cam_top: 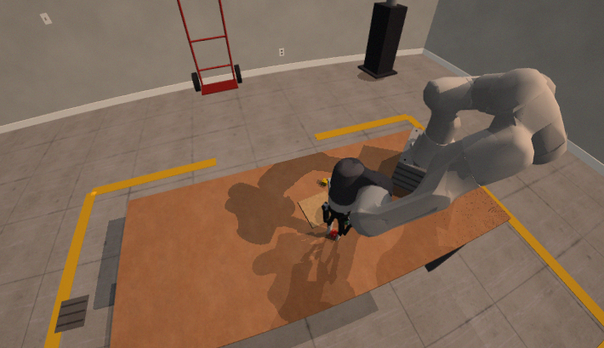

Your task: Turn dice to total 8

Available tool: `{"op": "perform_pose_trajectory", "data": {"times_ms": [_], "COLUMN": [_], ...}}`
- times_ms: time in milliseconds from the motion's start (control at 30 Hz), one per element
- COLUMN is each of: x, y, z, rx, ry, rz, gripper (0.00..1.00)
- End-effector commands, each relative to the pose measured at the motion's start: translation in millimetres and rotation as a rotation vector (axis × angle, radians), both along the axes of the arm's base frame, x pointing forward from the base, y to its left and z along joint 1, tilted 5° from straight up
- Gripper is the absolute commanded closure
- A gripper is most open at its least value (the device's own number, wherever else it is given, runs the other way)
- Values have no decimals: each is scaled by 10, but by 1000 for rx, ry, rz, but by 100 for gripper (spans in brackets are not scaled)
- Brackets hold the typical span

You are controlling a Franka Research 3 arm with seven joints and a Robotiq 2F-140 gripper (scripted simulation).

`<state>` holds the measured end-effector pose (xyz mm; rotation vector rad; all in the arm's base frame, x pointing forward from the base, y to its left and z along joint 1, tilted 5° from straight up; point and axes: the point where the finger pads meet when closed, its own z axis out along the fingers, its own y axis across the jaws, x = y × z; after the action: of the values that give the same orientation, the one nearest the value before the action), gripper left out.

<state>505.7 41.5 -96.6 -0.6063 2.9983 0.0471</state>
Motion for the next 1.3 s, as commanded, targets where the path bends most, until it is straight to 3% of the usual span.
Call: {"op": "perform_pose_trajectory", "data": {"times_ms": [0,1233,1267], "x": [18,18,18], "y": [-9,-8,-8], "z": [-21,-23,-23], "rx": [-2,-2,-2], "ry": [-6,-6,-6], "rz": [8,8,8], "gripper": [75,75,87]}}
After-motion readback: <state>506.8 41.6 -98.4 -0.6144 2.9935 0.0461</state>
